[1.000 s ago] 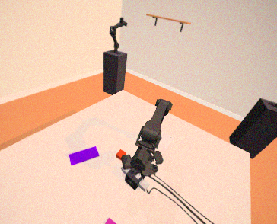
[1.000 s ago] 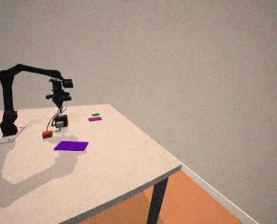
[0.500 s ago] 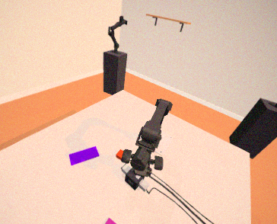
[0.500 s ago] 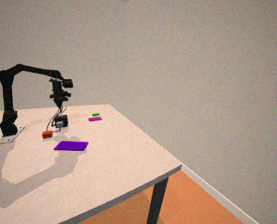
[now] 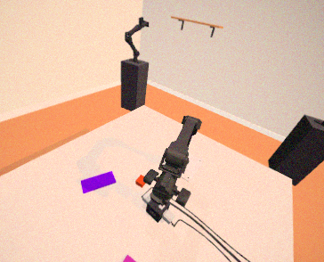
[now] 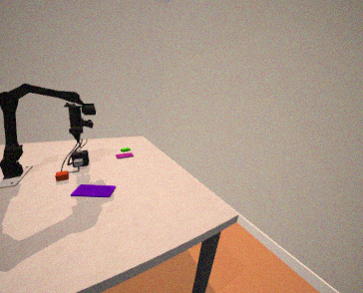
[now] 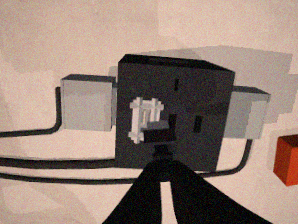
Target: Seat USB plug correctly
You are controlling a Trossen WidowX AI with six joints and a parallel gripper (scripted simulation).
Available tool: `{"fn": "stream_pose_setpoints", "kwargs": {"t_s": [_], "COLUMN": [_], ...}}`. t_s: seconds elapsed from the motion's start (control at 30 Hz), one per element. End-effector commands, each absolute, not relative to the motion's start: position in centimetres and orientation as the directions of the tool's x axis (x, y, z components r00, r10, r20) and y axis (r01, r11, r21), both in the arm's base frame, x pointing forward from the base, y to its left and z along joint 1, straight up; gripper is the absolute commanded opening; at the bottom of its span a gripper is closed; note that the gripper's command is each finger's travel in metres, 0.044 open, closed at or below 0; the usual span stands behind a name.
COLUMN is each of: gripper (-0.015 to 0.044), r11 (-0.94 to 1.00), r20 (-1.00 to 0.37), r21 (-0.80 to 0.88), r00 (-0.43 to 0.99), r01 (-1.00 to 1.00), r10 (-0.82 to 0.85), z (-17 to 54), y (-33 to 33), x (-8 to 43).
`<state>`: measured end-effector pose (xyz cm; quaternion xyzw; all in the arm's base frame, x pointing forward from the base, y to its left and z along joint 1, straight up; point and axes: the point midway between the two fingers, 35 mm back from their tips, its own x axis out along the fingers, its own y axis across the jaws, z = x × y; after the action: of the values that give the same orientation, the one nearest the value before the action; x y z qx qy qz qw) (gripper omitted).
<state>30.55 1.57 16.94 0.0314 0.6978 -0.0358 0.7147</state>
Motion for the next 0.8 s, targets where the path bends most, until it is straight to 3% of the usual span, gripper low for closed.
{"fn": "stream_pose_setpoints", "kwargs": {"t_s": [0.0, 0.77], "gripper": [0.0, 0.0], "r11": [0.982, 0.702], "r20": [-1.0, -1.0], "r21": [-0.003, 0.011], "r00": [0.023, 0.023], "r01": [0.189, 0.712], "r10": [-0.008, -0.008], "z": [16.93, 16.92], "y": [1.56, 1.56], "x": [30.54, 30.54]}}
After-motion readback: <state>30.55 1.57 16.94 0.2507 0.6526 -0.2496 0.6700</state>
